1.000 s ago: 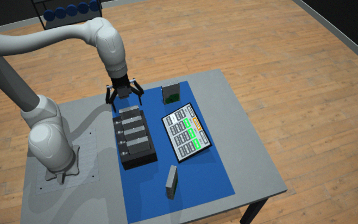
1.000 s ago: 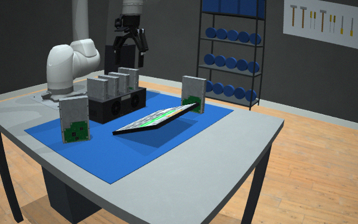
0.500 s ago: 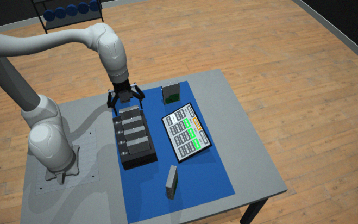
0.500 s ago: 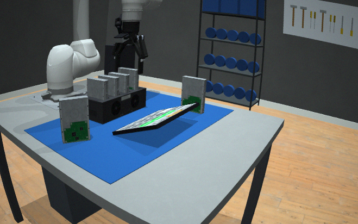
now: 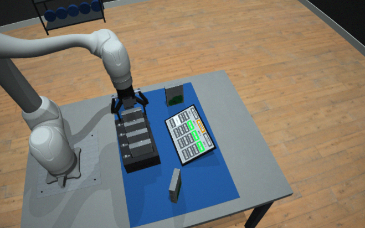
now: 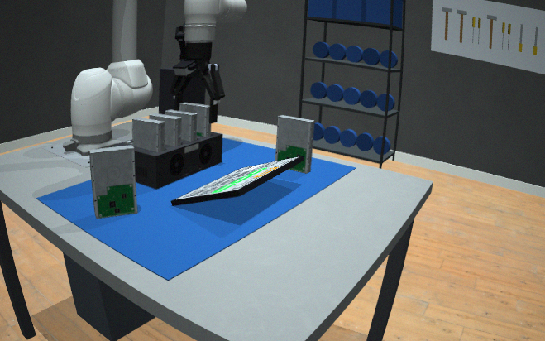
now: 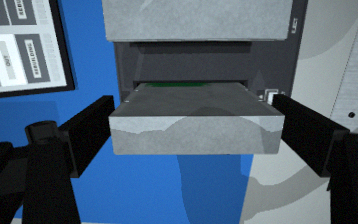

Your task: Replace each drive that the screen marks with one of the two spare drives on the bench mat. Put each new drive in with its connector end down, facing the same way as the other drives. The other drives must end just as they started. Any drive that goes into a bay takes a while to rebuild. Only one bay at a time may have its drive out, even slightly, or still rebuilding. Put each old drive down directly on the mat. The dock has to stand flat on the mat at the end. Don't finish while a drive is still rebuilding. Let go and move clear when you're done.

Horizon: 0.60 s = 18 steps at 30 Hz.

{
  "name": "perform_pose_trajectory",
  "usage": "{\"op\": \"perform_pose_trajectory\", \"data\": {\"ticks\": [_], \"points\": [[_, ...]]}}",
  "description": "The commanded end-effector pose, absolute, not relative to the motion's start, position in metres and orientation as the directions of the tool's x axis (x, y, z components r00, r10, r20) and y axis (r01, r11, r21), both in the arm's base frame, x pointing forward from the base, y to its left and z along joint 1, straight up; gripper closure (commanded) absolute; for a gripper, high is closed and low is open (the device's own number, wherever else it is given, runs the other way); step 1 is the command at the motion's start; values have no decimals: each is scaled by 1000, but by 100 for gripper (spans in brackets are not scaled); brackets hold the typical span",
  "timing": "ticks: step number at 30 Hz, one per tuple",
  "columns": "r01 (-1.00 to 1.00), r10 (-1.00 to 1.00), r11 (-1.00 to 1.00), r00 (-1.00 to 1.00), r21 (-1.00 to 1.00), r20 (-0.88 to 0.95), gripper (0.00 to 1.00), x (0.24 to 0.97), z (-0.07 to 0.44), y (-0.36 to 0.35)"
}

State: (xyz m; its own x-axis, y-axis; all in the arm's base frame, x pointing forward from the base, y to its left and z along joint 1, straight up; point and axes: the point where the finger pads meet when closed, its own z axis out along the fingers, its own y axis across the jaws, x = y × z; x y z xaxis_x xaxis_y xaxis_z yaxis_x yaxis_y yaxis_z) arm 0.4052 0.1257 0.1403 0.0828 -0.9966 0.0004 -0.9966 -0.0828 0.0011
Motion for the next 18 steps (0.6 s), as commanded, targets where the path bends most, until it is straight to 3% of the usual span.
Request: {"op": "perform_pose_trajectory", "data": {"ticks": [1,18], "points": [[-997,-997,-83,83,0,0,11,406,136,126],[-997,-997,-83,83,0,0,11,406,128,126]]}}
